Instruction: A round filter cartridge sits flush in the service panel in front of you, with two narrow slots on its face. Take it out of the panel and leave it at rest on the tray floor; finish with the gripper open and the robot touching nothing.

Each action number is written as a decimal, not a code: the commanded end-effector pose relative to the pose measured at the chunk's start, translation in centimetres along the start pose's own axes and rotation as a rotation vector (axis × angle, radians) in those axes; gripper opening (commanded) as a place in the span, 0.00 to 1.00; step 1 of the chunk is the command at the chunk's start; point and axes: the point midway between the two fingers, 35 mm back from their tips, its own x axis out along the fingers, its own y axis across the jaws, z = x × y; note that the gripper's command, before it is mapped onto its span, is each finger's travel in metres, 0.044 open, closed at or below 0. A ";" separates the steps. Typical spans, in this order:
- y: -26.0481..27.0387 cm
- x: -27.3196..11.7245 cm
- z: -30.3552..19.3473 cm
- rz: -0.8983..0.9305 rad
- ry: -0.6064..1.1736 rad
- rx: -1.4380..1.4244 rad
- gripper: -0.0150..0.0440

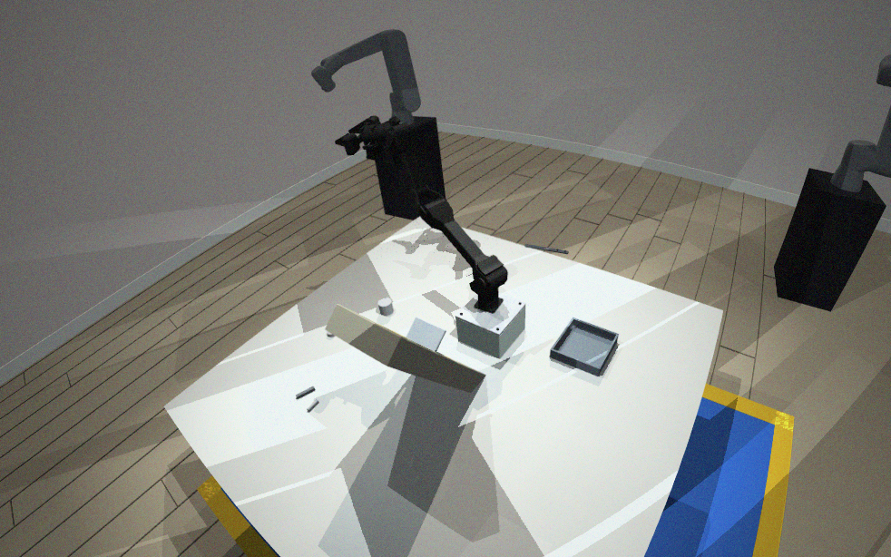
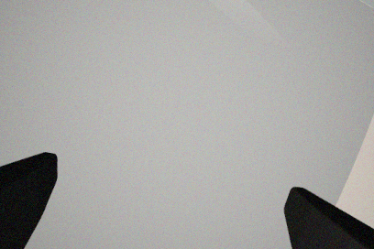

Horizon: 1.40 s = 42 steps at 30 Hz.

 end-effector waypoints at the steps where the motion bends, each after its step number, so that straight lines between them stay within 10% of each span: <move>1: 0.1 -0.1 -0.2 0.005 0.007 -0.005 0.89; 12: 5.3 -12.1 -13.0 0.319 0.399 -0.329 0.41; 26: -0.1 -32.2 -25.2 0.718 0.890 -0.836 0.41; 42: -21.7 -48.8 -25.8 1.014 1.430 -1.542 0.41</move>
